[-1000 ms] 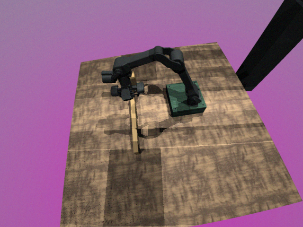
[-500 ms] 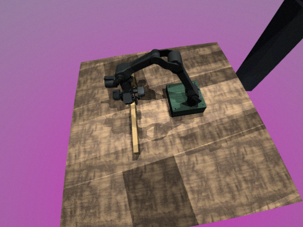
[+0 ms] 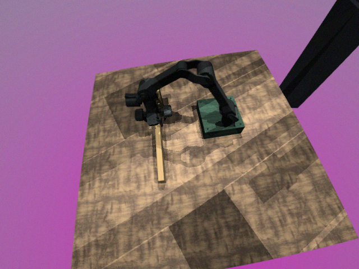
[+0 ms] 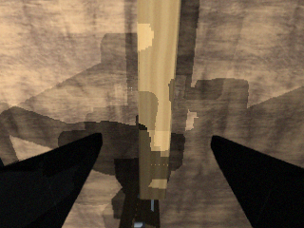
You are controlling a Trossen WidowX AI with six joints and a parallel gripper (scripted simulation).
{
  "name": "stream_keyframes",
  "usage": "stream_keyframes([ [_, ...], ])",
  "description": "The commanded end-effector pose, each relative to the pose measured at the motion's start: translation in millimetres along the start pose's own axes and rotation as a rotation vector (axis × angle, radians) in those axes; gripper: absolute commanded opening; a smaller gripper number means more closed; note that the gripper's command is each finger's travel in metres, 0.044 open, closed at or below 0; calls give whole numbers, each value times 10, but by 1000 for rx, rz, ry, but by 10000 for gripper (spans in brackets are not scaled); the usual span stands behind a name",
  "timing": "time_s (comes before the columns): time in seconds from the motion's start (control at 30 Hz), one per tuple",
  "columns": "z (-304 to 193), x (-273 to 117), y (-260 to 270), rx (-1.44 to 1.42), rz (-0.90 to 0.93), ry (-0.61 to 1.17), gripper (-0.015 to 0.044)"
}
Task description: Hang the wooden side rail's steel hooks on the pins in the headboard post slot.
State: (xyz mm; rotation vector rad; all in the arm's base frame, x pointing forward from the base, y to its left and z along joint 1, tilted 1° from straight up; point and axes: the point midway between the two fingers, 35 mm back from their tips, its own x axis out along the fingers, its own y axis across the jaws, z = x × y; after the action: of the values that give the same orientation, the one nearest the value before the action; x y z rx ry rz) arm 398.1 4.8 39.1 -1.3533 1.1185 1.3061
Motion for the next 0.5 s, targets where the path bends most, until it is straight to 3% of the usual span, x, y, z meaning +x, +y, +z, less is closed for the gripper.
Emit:
stream_keyframes([
  [0.0, 5, 98, 2, -2, 5, -4, 440],
  [0.47, 4, 329, 2, -3, 5, -4, 440],
])
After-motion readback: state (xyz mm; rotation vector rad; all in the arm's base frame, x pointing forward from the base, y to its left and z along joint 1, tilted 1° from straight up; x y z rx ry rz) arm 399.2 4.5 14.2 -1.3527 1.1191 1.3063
